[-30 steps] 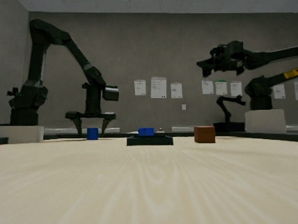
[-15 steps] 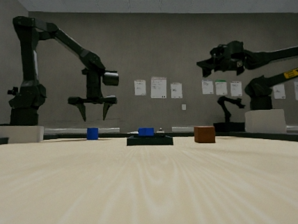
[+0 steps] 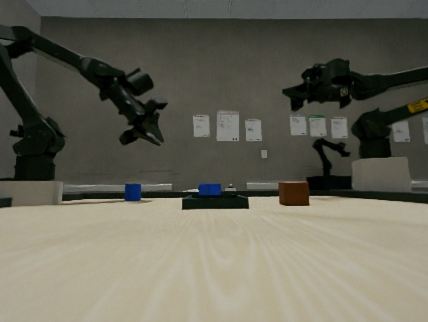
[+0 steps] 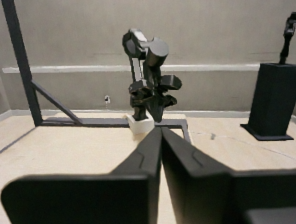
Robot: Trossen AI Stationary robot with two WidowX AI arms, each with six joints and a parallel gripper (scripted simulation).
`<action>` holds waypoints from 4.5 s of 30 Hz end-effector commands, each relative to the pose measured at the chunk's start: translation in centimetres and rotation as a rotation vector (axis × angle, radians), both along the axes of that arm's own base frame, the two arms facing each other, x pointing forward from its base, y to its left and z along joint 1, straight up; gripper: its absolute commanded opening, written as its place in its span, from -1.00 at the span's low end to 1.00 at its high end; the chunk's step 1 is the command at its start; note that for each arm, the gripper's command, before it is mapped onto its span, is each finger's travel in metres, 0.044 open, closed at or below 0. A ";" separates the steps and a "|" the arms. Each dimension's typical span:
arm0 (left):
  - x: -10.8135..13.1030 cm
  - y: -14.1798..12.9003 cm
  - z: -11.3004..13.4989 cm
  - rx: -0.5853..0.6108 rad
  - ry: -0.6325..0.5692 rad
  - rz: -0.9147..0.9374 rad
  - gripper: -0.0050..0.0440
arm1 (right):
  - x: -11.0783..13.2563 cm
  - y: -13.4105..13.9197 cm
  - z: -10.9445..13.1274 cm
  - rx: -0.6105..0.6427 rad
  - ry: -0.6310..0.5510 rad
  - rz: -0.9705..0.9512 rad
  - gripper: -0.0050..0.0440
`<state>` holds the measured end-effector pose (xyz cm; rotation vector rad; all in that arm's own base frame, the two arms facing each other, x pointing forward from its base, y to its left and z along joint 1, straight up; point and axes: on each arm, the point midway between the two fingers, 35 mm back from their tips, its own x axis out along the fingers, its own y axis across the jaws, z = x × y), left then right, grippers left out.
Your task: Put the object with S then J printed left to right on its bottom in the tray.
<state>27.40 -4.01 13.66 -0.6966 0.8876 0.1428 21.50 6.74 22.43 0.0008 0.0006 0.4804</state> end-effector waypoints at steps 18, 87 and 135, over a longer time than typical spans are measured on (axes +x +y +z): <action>-2.0 -1.6 14.0 0.538 -1.007 -0.466 -0.80 | -0.1 0.0 0.4 -0.001 -0.011 0.003 -1.00; 14.7 -15.0 10.1 0.421 -0.449 -0.733 0.84 | -5.7 -2.8 15.8 -0.004 -0.004 0.003 -1.00; 20.0 -30.5 -10.1 0.538 -0.050 -0.961 0.84 | -5.7 -2.8 15.8 -0.004 -0.004 0.003 -1.00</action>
